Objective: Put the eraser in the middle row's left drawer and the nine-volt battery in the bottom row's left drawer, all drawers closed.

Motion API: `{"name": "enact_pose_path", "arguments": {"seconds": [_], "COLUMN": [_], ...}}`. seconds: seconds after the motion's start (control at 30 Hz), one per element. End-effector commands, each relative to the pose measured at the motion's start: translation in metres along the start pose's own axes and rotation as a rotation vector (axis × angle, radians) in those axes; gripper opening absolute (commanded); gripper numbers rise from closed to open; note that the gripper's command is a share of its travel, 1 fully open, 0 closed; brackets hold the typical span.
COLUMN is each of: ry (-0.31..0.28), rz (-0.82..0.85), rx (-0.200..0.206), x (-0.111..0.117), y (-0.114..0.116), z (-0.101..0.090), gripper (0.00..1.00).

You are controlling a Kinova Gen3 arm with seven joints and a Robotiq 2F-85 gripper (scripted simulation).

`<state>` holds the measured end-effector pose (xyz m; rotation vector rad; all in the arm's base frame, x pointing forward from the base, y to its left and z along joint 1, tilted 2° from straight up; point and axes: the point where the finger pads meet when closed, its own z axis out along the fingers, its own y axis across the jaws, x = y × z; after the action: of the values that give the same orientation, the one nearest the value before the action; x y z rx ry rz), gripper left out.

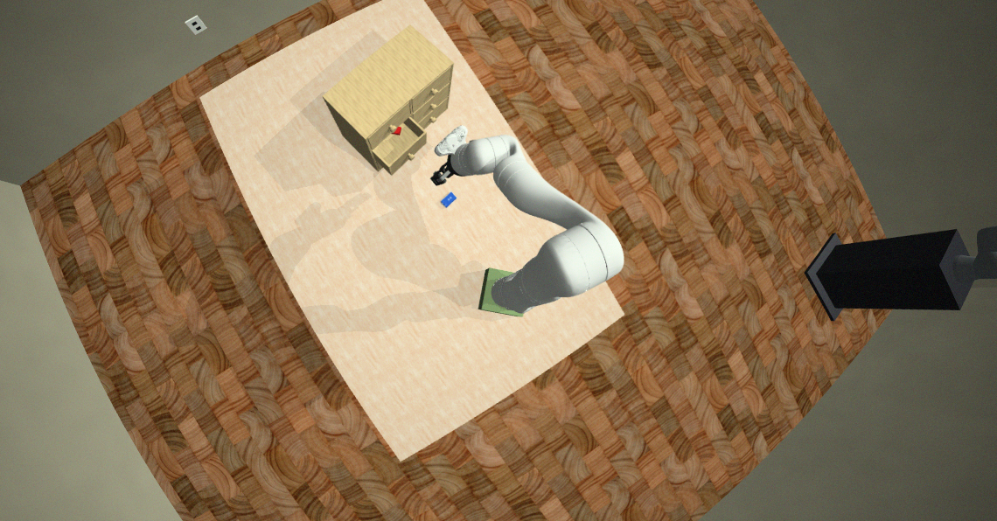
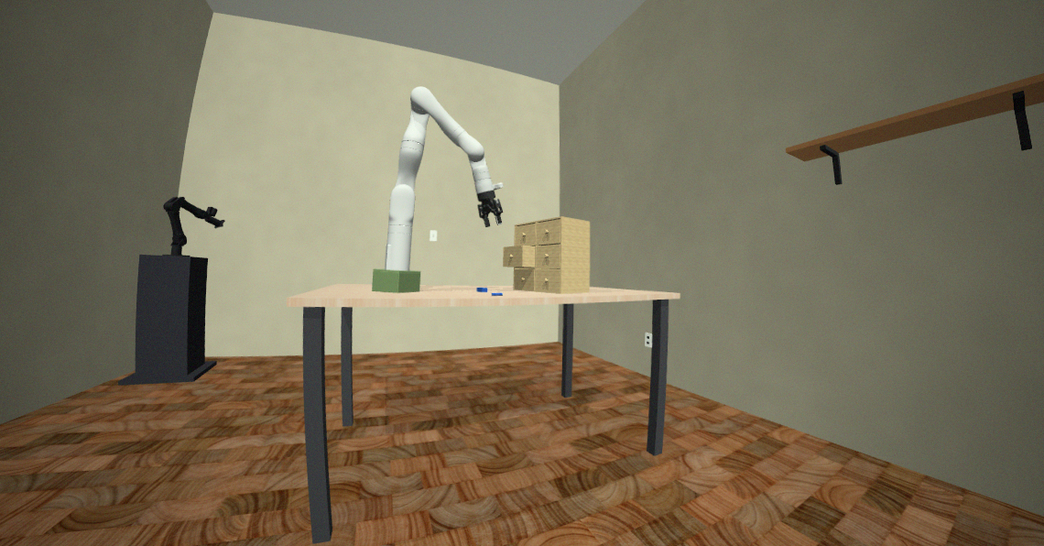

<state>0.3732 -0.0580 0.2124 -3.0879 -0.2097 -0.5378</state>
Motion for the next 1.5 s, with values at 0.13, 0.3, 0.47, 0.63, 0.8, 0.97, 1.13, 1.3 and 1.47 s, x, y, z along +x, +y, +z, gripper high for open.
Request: {"name": "enact_pose_path", "arguments": {"seconds": [0.13,0.3,0.47,0.63,0.8,0.97,1.13,1.3,1.47], "ry": [-0.054,-0.098,-0.122,-0.16,-0.194,-0.224,-0.24,-0.263,-0.283], "rz": [-0.006,-0.006,-0.006,-0.005,-0.005,-0.005,-0.005,-0.005,-0.005], "rx": [-0.001,-0.002,-0.002,-0.003,-0.004,-0.004,-0.004,-0.005,-0.005], "x": [0.004,0.005,0.005,0.006,0.006,0.006,0.007,0.007,0.007], "y": [-0.001,-0.001,-0.001,-0.002,-0.002,-0.002,-0.002,-0.002,-0.002], "z": [-0.002,-0.004,-0.006,-0.008,-0.009,-0.011,-0.011,-0.013,-0.013], "gripper": [1.0,1.0,1.0,1.0,1.0,1.0,1.0,1.0,1.0]}}
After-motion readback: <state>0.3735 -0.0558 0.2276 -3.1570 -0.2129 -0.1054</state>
